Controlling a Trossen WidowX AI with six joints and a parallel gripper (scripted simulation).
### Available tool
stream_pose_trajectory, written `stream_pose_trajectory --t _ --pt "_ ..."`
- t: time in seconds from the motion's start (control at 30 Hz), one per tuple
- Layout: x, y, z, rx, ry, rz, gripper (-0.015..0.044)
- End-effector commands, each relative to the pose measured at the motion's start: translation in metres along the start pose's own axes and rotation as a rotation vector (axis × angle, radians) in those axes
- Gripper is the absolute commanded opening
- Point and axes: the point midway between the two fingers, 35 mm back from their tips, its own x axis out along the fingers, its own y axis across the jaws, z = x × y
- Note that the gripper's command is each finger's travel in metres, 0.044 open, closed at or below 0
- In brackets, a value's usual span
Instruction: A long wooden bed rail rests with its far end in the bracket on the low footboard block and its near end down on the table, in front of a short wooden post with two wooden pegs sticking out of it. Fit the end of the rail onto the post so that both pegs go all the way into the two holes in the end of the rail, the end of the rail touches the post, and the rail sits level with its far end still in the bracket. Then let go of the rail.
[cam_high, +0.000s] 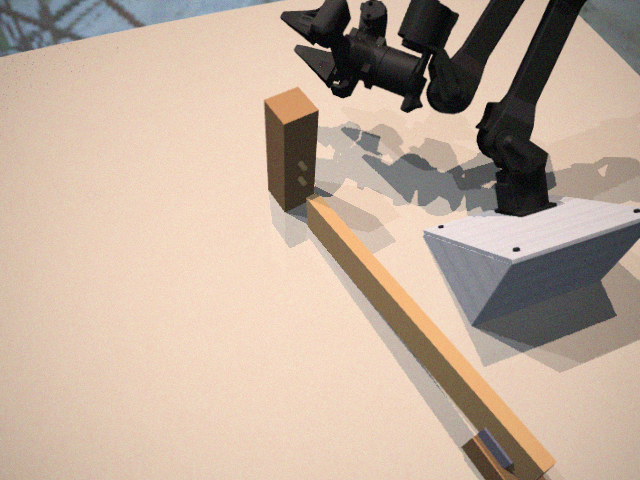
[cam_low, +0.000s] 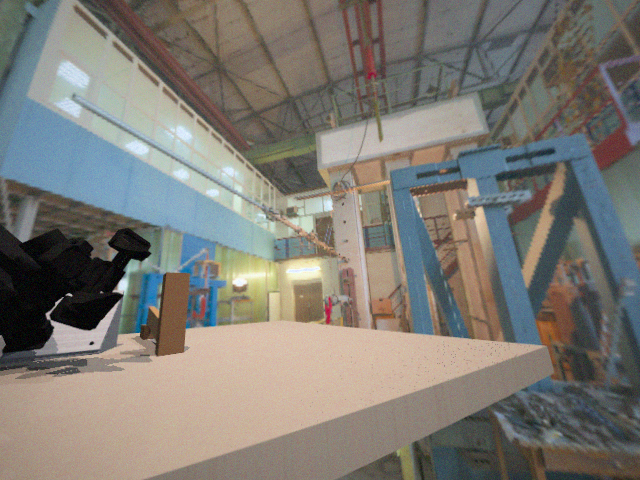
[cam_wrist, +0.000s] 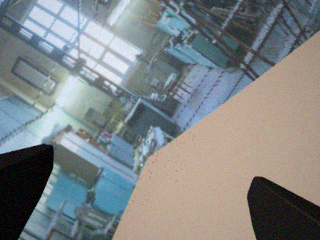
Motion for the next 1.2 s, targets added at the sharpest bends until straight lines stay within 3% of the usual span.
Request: stream_pose_trajectory --t 0.0,0.13,0.37,0.6,0.9,1.03,1.17 --pt "0.000 0.000 0.000 -0.005 -0.001 0.000 0.0426" --pt "0.012 -0.004 0.003 -0.101 0.003 -0.005 0.0440" --pt "0.041 0.028 -0.040 -0.218 0.219 0.037 0.0440" --pt "0.040 0.085 -0.089 -0.339 0.446 0.195 0.0440" --pt "-0.008 0.166 -0.160 -0.619 0.753 0.503 0.0440" --pt "-0.049 0.185 -0.190 -0.821 0.867 0.655 0.0440" --pt "-0.080 0.170 -0.223 -1.057 1.035 0.745 0.0440"
